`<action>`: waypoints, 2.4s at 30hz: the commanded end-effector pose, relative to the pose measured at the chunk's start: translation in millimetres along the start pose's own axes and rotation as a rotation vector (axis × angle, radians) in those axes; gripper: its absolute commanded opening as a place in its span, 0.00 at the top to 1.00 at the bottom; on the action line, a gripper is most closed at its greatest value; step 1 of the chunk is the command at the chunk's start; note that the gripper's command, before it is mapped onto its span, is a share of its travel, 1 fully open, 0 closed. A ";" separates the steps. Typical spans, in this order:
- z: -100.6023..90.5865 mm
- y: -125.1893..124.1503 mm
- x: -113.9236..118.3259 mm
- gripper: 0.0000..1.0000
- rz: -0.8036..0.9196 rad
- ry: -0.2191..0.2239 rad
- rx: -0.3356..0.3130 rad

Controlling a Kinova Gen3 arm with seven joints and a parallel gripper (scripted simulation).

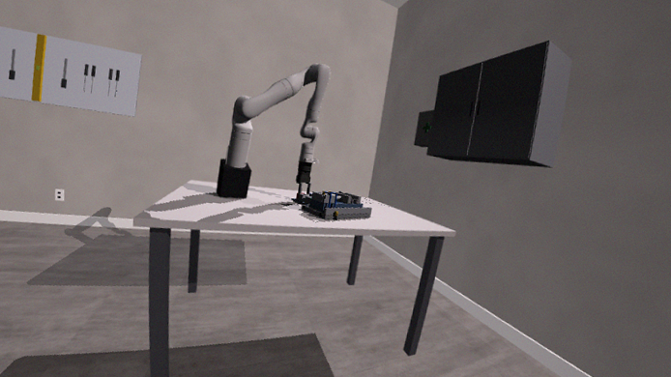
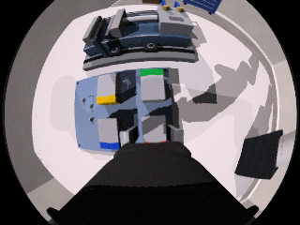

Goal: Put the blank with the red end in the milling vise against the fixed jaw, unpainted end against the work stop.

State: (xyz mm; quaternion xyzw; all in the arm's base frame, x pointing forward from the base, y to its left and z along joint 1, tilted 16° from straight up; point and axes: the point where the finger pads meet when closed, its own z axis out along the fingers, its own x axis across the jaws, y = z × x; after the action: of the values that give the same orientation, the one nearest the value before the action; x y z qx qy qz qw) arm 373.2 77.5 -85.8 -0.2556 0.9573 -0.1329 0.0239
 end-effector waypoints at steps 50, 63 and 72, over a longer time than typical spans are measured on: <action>1.6 3.6 4.0 0.00 -0.012 0.011 0.003; -0.2 3.1 3.4 0.00 -0.012 0.011 0.003; -1.0 2.7 3.1 0.00 -0.011 0.010 0.003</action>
State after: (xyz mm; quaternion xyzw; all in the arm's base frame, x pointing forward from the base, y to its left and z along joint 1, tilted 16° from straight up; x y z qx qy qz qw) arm 368.5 78.0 -86.2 -0.2603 0.9557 -0.1360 0.0176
